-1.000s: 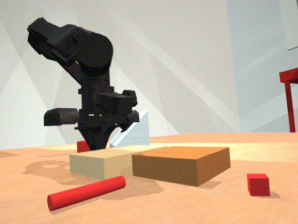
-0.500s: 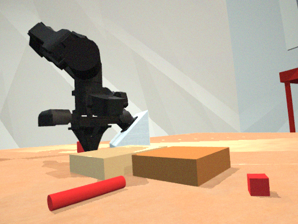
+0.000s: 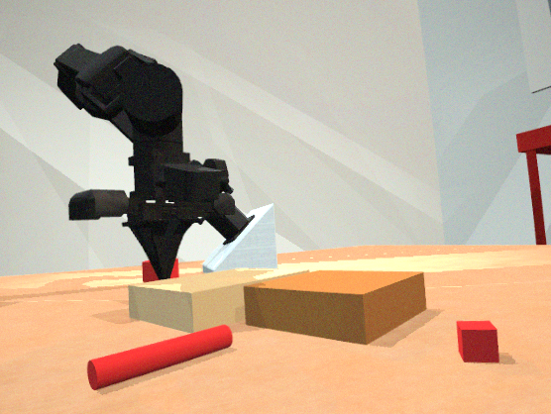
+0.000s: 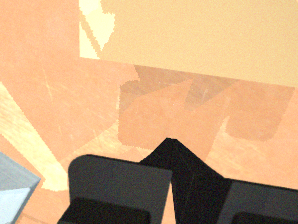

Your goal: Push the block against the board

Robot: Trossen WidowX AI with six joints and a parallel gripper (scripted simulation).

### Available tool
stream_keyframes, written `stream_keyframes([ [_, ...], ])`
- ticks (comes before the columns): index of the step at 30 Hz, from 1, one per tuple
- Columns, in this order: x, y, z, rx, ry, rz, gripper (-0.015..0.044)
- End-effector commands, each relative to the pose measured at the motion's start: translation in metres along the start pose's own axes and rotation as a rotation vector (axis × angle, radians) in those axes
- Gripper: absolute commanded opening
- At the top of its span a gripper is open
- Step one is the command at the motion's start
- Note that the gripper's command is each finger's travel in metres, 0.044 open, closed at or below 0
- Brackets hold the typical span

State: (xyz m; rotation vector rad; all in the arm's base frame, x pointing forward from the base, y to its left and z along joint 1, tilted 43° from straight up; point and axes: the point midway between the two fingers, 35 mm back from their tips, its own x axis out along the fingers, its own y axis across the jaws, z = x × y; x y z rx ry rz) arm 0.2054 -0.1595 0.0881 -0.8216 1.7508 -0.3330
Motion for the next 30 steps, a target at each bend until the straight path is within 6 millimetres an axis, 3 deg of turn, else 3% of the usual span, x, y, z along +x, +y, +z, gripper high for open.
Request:
stream_keyframes([
  [1, -0.036, -0.004, 0.001, 0.008, -0.018, -0.013, 0.0],
  [7, -0.038, -0.002, 0.002, 0.008, -0.018, -0.012, 0.0],
  [11, -0.038, 0.019, 0.025, 0.008, -0.02, -0.01, 0.0],
  [14, -0.038, 0.02, 0.026, 0.008, -0.02, -0.01, 0.0],
  [16, -0.029, 0.02, 0.027, 0.008, -0.02, -0.009, 0.0],
  [20, 0.015, 0.02, 0.026, 0.008, -0.019, -0.013, 0.0],
  [30, 0.017, 0.019, 0.03, 0.008, -0.019, -0.013, 0.0],
])
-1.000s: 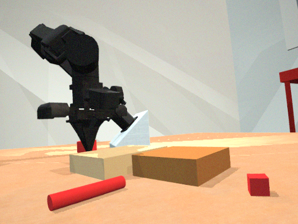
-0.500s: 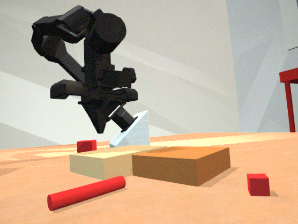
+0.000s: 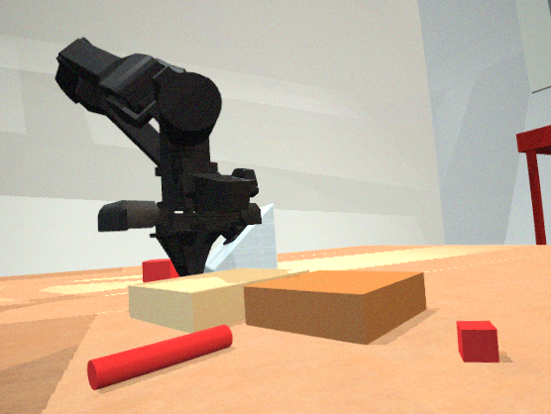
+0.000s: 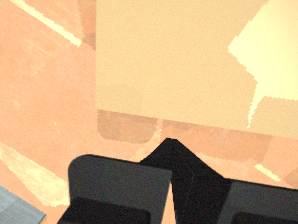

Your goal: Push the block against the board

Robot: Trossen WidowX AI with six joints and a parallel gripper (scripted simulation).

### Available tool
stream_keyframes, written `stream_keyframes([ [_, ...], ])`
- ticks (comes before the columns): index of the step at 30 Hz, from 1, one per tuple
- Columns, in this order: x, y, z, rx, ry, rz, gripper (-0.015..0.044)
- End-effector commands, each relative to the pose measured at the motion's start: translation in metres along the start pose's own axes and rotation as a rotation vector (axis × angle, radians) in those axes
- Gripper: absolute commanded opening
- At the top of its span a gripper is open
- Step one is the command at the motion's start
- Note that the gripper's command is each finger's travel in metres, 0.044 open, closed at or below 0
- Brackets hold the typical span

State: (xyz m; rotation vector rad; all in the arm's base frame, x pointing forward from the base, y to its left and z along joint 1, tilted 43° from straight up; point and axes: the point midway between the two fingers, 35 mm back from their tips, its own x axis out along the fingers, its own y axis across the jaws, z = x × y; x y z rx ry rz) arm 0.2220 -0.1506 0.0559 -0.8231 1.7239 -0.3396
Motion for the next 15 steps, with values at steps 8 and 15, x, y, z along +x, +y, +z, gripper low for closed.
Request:
stream_keyframes([
  [8, 0.001, -0.002, 0.01, -0.003, 0.002, -0.003, 0.0],
  [15, 0.001, -0.003, 0.018, -0.003, 0.002, -0.003, 0.0],
])
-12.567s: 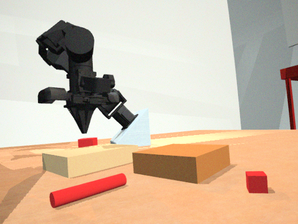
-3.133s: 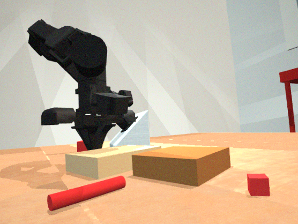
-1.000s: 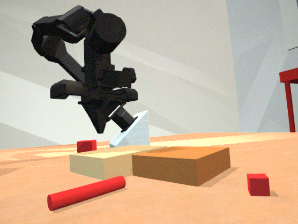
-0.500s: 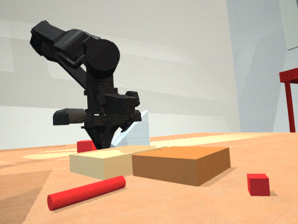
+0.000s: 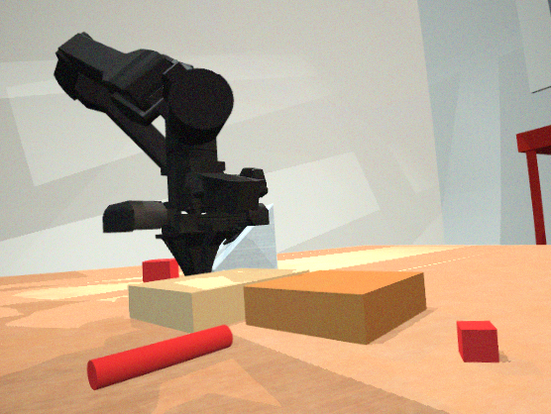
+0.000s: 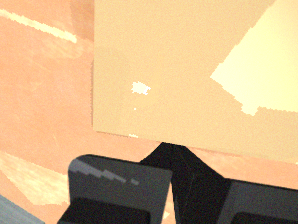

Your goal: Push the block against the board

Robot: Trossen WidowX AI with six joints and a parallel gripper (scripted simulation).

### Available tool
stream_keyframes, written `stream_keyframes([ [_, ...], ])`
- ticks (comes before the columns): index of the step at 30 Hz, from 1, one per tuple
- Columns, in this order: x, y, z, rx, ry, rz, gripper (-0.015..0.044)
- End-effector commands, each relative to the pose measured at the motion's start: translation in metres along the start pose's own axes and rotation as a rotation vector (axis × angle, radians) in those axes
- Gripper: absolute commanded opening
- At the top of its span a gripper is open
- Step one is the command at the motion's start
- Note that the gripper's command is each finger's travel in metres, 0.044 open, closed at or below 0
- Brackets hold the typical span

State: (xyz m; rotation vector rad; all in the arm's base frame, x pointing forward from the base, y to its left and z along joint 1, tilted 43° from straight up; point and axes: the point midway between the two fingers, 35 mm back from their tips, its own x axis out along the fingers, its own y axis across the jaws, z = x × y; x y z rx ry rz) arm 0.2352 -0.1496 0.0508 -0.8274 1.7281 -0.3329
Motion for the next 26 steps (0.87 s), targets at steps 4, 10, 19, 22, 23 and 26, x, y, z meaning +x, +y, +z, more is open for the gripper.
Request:
stream_keyframes([
  [4, -0.001, -0.002, 0.008, 0.005, 0.0, -0.004, 0.0],
  [10, -0.001, -0.002, 0.015, 0.005, 0.0, -0.004, 0.0],
  [19, -0.001, -0.003, 0.024, 0.005, -0.001, -0.003, 0.0],
  [22, -0.001, -0.003, 0.021, 0.005, -0.001, -0.003, 0.0],
  [23, -0.001, -0.003, 0.02, 0.005, -0.001, -0.003, 0.0],
  [26, -0.001, -0.003, 0.015, 0.005, -0.001, -0.003, 0.0],
])
